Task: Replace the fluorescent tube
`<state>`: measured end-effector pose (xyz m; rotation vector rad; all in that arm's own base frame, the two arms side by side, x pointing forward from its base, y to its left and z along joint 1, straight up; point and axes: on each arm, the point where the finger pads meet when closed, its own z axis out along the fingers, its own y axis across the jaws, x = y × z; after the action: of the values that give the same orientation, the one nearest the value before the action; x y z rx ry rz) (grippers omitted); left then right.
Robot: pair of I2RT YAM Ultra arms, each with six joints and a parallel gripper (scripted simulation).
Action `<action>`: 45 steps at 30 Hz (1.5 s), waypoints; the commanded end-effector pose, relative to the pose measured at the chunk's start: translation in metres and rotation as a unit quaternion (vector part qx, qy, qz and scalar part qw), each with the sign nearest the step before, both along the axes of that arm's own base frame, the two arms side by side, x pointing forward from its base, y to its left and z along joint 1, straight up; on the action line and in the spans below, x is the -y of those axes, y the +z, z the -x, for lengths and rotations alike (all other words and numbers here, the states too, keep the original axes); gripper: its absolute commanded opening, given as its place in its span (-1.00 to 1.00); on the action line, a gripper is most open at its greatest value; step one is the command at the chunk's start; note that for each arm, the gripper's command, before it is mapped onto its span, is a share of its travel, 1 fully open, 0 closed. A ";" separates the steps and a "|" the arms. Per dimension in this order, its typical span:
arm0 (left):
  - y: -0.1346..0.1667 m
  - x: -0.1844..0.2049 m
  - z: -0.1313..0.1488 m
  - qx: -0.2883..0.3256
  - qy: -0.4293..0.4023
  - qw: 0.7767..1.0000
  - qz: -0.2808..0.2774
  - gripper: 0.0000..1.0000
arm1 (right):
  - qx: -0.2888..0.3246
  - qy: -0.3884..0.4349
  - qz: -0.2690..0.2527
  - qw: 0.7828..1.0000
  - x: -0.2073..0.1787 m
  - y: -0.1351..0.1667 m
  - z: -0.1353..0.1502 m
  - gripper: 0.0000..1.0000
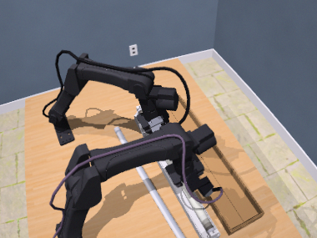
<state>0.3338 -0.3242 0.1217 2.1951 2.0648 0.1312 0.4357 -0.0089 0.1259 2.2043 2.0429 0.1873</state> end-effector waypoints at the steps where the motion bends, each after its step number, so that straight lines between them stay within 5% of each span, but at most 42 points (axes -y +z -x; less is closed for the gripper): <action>1: 0.013 0.001 0.000 0.007 0.000 1.000 0.007 -0.02 | 0.013 -0.002 -0.001 1.000 0.000 0.011 -0.005 -0.02; 14: 0.010 0.005 -0.001 0.007 -0.002 1.000 0.008 -0.02 | 0.012 -0.002 -0.001 1.000 0.000 0.010 -0.005 -0.02; 16: 0.014 -0.008 -0.011 0.024 0.024 0.999 0.017 -0.02 | 0.062 0.018 0.004 0.998 -0.001 0.039 -0.014 -0.02; 22: 0.034 -0.011 -0.032 0.053 0.078 0.992 0.078 -0.02 | 0.092 0.090 0.018 0.992 -0.008 0.039 -0.016 -0.02; 31: 0.078 -0.042 -0.073 0.124 0.189 0.958 0.177 -0.02 | 0.191 0.203 0.075 0.957 -0.006 0.078 -0.029 -0.02; 34: 0.105 -0.066 -0.091 0.162 0.245 0.927 0.231 -0.02 | 0.246 0.257 0.122 0.927 0.003 0.104 -0.032 -0.02; 35: 0.065 -0.043 -0.069 0.112 0.206 0.953 0.191 -0.02 | 0.199 0.236 0.096 0.946 0.003 0.071 -0.026 -0.02; 36: 0.094 -0.068 -0.082 0.145 0.230 0.940 0.205 -0.02 | 0.224 0.231 0.102 0.941 0.003 0.093 -0.024 -0.02; 45: 0.165 -0.128 -0.112 0.238 0.340 0.849 0.327 -0.02 | 0.328 0.343 0.210 0.855 -0.002 0.158 -0.026 -0.02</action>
<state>0.4288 -0.2067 0.2411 1.1115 2.1731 0.0682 0.4531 -0.0053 0.2386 1.1624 2.1609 0.4283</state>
